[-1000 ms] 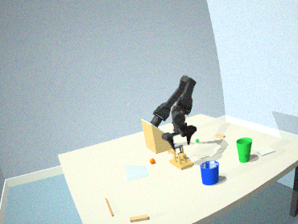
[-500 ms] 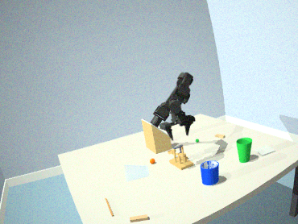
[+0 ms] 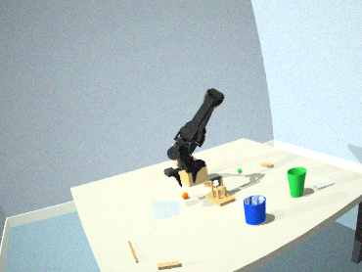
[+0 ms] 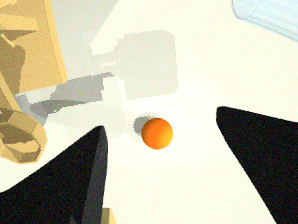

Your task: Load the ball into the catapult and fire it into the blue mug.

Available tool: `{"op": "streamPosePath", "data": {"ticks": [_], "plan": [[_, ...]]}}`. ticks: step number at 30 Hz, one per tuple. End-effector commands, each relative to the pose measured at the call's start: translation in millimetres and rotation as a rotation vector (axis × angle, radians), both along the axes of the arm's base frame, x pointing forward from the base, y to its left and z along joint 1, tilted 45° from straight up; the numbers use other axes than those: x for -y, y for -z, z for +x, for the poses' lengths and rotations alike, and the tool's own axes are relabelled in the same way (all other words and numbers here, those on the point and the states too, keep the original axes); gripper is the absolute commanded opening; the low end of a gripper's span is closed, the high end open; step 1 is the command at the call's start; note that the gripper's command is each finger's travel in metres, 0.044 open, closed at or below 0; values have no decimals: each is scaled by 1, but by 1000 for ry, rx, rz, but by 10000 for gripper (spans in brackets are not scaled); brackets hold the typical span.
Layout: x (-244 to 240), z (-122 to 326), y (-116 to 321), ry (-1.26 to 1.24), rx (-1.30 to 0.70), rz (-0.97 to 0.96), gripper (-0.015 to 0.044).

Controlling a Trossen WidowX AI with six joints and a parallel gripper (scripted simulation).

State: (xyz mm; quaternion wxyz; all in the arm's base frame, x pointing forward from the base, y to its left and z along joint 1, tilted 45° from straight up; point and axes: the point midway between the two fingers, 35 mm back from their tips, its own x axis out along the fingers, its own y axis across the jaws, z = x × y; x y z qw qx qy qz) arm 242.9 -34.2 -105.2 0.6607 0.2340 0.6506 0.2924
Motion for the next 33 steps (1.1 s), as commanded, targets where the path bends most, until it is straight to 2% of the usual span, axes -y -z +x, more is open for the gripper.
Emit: {"op": "streamPosePath", "data": {"ticks": [1,33], "plan": [[-8,-46,24,-11,-8,11,300],[-37,-50,50,-10,-8,12,300]]}}
